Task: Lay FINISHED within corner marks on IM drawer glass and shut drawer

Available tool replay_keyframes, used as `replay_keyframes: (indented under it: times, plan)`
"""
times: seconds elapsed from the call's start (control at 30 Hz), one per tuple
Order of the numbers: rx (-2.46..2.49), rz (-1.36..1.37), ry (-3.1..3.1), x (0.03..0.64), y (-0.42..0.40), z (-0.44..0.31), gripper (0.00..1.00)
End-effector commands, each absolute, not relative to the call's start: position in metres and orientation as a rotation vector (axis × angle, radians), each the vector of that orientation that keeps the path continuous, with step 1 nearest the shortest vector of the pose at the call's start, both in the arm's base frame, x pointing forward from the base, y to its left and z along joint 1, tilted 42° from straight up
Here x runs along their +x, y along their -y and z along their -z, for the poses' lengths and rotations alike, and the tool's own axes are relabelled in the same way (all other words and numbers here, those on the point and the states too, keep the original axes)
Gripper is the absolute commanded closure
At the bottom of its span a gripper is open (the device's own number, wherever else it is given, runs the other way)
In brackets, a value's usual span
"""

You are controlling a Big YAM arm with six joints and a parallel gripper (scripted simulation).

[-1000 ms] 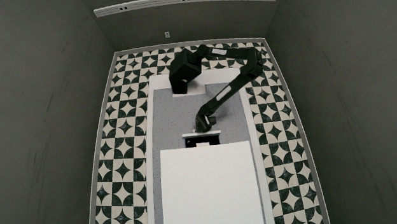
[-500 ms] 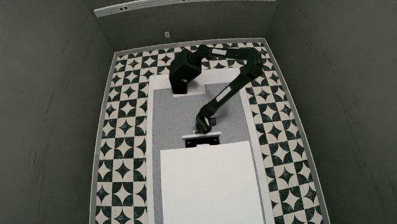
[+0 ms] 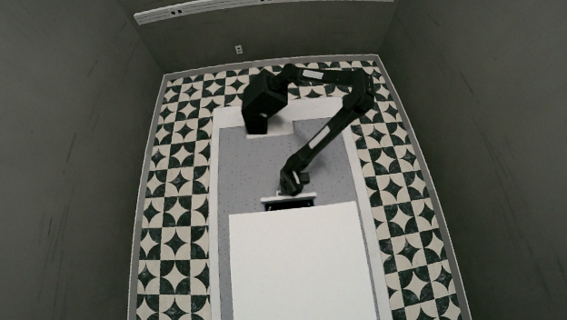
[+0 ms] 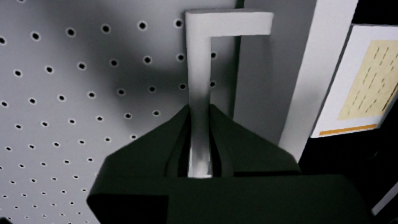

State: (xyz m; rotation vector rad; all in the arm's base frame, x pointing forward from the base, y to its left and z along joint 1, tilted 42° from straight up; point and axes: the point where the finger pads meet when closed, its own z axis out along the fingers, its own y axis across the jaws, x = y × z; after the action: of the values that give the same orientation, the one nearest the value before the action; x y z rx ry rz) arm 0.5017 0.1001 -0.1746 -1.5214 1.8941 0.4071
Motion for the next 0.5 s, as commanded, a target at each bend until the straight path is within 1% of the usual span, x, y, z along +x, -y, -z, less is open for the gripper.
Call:
replay_keyframes:
  times: [0.0, 0.47]
  plan:
    - [-1.494, -0.379, -1.912, 0.5241, -0.0886, 0.1796, 0.93]
    - [-1.505, -0.364, -1.887, 0.5297, -0.0929, 0.1776, 0.93]
